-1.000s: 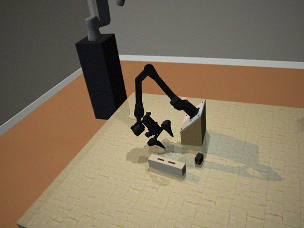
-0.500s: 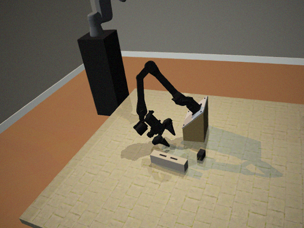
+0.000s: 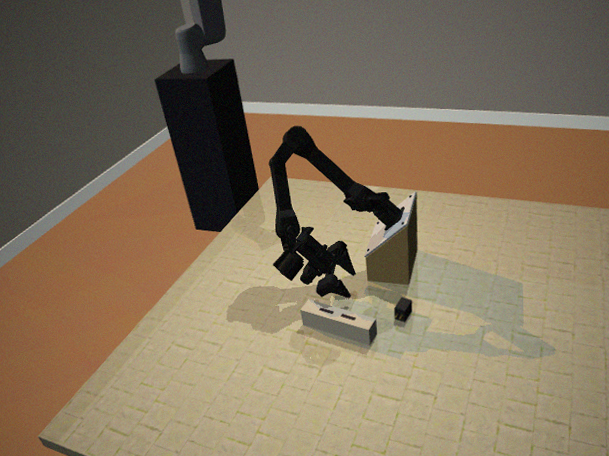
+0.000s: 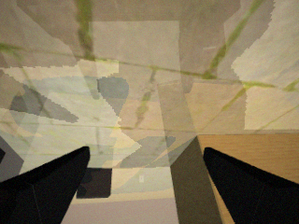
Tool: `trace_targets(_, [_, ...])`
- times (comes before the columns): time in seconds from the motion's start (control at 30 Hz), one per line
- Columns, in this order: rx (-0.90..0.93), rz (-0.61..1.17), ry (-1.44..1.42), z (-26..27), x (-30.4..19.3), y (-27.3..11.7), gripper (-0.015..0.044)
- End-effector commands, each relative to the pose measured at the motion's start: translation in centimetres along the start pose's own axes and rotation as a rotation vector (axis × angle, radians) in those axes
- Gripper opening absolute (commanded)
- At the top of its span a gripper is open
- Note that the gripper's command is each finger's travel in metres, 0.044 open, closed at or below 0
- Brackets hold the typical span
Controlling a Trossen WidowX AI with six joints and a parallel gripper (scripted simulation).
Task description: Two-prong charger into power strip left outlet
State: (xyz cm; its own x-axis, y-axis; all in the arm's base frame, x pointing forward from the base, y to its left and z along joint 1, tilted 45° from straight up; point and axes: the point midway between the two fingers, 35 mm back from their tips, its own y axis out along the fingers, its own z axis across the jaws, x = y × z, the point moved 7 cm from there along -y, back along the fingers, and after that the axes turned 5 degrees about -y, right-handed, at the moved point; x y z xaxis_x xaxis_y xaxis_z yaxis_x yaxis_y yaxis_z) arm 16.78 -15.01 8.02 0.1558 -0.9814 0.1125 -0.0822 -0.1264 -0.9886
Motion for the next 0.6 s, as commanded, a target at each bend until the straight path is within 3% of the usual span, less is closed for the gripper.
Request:
trace_targets(0.0, [-0.027, -0.011, -0.06, 0.9, -0.6, 0.3, 0.044])
trace_targets(0.57, [-0.122, -0.055, -0.284, 4.2, -3.6, 1.7, 0.044])
